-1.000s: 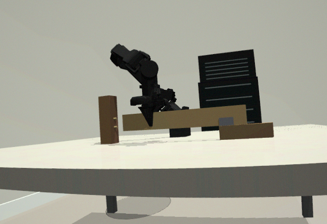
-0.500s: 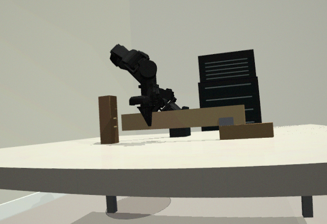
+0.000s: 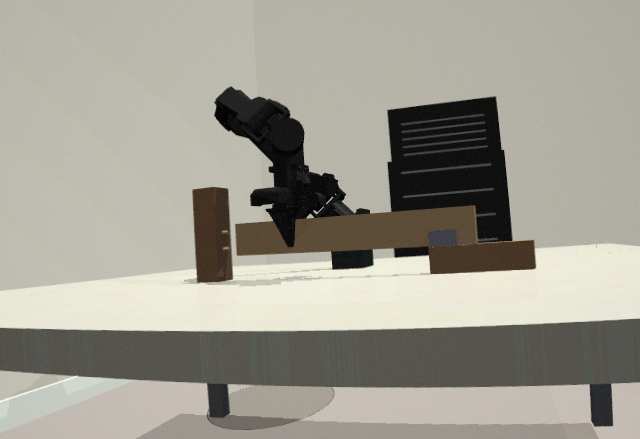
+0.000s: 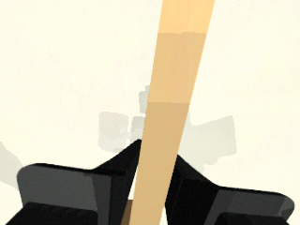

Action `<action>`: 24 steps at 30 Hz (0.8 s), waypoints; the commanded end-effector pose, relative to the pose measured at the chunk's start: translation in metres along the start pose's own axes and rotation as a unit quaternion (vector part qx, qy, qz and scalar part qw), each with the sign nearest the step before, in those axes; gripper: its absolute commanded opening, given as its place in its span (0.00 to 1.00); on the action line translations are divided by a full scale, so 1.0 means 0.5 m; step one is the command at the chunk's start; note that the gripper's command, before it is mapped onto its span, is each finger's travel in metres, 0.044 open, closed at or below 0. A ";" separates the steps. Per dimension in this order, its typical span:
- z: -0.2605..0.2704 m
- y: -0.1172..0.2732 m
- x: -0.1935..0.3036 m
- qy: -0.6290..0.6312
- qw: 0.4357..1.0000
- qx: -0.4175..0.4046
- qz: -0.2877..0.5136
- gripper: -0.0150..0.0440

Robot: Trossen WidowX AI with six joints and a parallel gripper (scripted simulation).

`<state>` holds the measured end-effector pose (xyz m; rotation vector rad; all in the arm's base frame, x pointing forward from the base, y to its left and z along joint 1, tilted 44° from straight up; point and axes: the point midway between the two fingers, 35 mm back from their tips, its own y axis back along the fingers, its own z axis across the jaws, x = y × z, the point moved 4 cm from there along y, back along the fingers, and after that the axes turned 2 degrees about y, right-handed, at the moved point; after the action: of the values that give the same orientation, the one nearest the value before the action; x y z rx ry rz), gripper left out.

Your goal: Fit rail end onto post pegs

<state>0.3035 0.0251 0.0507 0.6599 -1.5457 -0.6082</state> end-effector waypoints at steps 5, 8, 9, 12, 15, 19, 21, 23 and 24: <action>0.000 0.001 0.006 0.001 1.000 0.001 -0.001 0.25; 0.000 0.000 0.008 0.001 1.000 0.001 -0.001 0.25; 0.000 0.000 0.009 0.001 1.000 0.001 -0.001 0.25; 0.000 -0.001 0.010 0.001 1.000 0.001 -0.001 0.25; 0.000 -0.001 0.012 0.001 1.000 0.001 -0.001 0.25; 0.000 -0.001 0.015 0.001 1.000 0.001 -0.001 0.25; 0.000 0.000 0.016 0.001 1.000 0.001 -0.001 0.25; 0.000 0.000 0.017 0.001 1.000 0.001 -0.001 0.25; 0.000 0.000 0.018 0.001 1.000 0.001 -0.001 0.25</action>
<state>0.3028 0.0191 0.0549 0.6609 -1.5445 -0.6100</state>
